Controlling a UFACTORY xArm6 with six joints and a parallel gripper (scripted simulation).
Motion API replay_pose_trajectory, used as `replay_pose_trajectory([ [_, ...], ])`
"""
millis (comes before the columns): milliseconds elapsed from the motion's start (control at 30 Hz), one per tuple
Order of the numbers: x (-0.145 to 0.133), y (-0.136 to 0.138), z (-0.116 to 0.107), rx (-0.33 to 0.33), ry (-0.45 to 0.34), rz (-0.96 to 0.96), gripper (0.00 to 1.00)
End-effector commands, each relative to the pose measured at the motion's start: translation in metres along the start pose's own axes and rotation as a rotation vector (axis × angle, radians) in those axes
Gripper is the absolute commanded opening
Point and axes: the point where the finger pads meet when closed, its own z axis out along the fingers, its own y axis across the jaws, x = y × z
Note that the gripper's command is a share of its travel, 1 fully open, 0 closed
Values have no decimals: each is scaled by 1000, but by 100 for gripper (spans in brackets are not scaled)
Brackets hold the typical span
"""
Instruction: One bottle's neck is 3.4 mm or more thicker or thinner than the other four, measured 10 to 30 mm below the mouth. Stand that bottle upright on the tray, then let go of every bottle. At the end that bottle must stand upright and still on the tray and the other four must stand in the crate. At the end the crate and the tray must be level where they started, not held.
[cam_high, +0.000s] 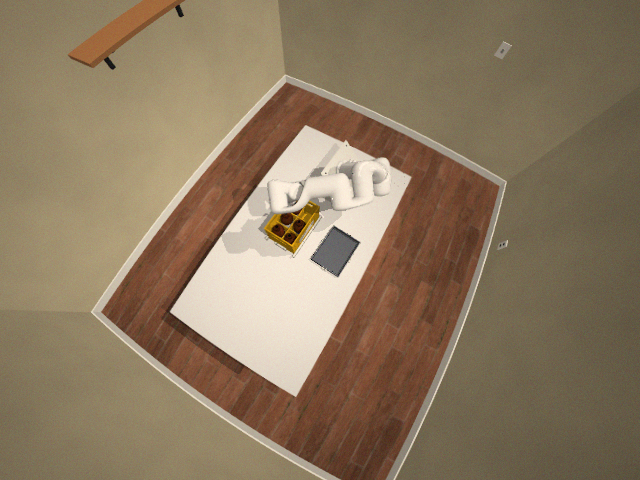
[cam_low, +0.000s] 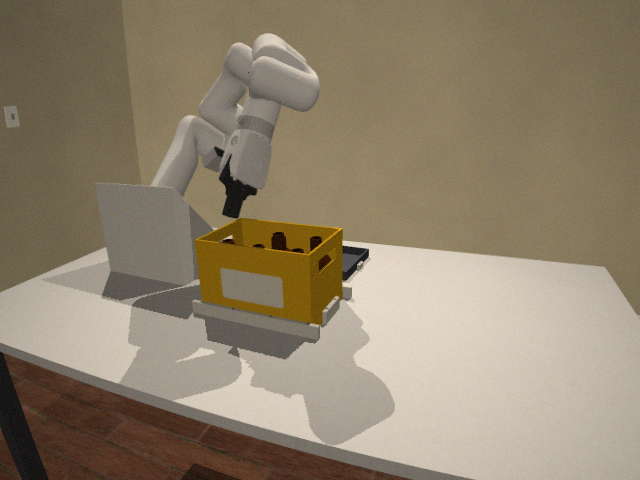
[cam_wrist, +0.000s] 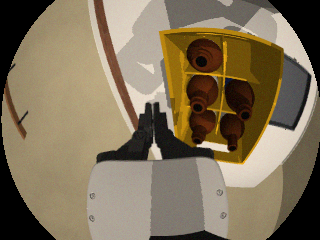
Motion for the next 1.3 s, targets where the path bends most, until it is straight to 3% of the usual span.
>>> replay_pose_trajectory([
  [0,-2,-26,3,97,-23,-136,0],
  [267,-8,-63,4,231,-27,-346,0],
  [333,-8,-63,4,231,-27,-346,0],
  [367,-11,-76,3,278,-26,-422,0],
  [567,-18,-99,-1,366,-19,-569,0],
  [833,-32,-129,-9,488,-2,-786,0],
  [900,-32,-129,-9,488,-2,-786,0],
  [933,-38,-138,-13,531,6,-864,0],
  [1267,-60,-166,-27,668,41,-1124,0],
])
